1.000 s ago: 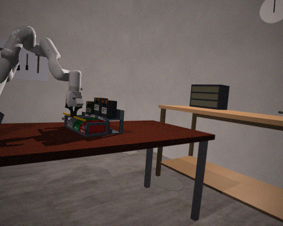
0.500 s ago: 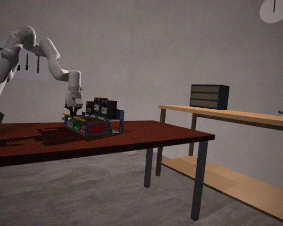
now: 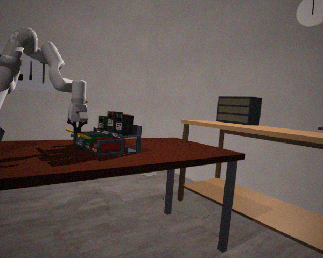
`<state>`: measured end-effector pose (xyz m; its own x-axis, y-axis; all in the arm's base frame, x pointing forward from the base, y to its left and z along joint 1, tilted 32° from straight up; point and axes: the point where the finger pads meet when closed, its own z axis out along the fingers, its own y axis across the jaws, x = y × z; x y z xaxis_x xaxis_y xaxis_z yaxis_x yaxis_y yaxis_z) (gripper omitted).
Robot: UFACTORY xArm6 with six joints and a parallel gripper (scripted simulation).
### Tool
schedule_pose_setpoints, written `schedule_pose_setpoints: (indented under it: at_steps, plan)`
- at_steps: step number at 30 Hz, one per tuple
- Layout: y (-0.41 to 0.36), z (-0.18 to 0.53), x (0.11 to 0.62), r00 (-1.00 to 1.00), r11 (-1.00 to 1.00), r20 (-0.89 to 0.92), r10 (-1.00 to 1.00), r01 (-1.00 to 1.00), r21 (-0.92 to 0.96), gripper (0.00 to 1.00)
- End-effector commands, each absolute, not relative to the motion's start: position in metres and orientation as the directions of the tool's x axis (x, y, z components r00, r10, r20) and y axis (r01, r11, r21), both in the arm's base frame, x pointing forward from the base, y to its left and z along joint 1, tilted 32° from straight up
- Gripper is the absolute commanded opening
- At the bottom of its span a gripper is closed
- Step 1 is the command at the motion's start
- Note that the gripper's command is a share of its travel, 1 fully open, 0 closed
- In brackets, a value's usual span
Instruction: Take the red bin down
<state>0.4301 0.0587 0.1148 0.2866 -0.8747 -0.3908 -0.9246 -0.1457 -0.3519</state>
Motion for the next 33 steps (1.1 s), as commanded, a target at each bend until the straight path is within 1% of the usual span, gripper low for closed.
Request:
schedule_pose_setpoints:
  at_steps: [1,4,16,21,33]
  plan:
    - [0.056,0.11,0.417,0.287,-0.145,-0.39,-0.875,-0.924,-0.355,0.0]
    - [0.053,0.102,0.394,0.287,-0.145,-0.39,-0.875,-0.924,-0.354,0.0]
    - [0.053,0.102,0.394,0.287,-0.145,-0.39,-0.875,-0.924,-0.354,0.0]
    - [0.047,0.087,0.358,0.287,-0.145,-0.39,-0.875,-0.924,-0.354,0.0]
    - [0.047,0.087,0.358,0.287,-0.145,-0.39,-0.875,-0.924,-0.354,0.0]
